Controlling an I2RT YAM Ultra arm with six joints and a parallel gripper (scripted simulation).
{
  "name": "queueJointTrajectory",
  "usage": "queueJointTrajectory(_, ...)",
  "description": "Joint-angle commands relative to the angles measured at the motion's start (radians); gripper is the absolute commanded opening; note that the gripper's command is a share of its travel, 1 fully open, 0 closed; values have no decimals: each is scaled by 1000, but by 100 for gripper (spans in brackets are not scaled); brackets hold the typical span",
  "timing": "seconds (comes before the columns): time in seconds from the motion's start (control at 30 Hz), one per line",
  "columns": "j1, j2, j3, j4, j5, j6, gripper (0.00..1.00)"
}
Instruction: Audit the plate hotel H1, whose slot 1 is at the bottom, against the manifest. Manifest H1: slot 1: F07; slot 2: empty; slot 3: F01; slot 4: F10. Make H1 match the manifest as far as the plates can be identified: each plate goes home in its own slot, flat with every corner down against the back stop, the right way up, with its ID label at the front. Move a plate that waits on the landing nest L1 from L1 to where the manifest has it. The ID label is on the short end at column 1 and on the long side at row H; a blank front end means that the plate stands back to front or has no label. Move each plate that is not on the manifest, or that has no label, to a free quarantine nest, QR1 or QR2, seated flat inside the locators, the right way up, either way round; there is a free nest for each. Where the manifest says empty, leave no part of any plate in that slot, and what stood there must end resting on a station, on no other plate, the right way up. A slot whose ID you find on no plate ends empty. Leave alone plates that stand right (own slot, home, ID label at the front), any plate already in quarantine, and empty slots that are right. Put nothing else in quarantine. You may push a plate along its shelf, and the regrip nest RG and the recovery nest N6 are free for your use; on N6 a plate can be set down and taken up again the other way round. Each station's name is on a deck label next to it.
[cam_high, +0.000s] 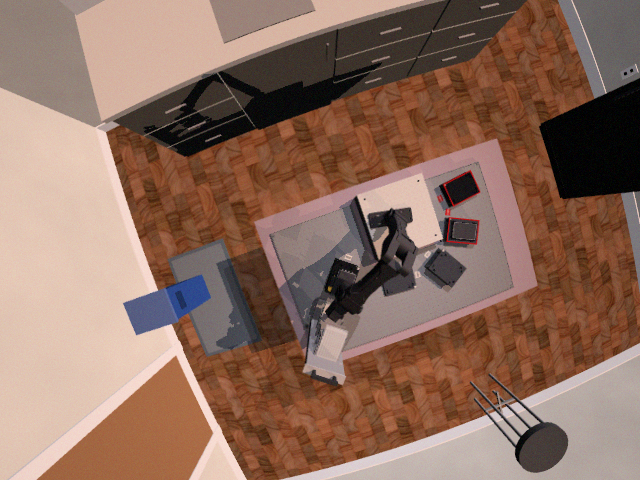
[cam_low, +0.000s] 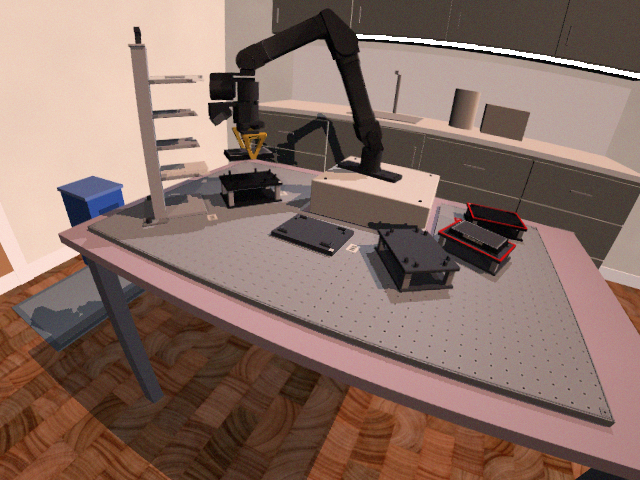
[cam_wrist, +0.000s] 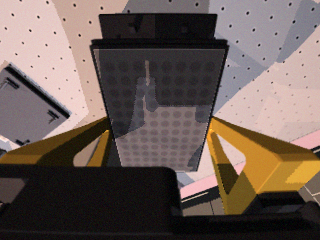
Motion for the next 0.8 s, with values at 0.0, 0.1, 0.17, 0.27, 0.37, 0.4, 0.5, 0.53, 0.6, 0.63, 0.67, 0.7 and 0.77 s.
queueJointTrajectory(0.0, 1, -9, 3, 5, -1, -1, 86)
queueJointTrajectory(0.1, 1, -10, -1, 8, -1, -1, 86)
queueJointTrajectory(0.17, 1, -9, -6, 13, -1, -1, 86)
queueJointTrajectory(0.27, 1, -8, -12, 21, -1, 0, 86)
queueJointTrajectory(0.37, 1, -6, -17, 28, -1, 0, 86)
queueJointTrajectory(0.4, 1, -5, -19, 31, -1, 0, 86)
queueJointTrajectory(0.5, 1, -3, -22, 36, -1, 0, 86)
queueJointTrajectory(0.53, 1, -3, -22, 36, -1, 0, 86)
queueJointTrajectory(0.6, 1, -2, -26, 40, -1, 0, 86)
queueJointTrajectory(0.63, 1, -1, -28, 43, -1, 0, 86)
queueJointTrajectory(0.67, 1, -1, -30, 45, -1, 0, 86)
queueJointTrajectory(0.7, 1, 0, -31, 48, -1, 0, 86)
queueJointTrajectory(0.77, 1, 1, -35, 53, -1, 0, 86)
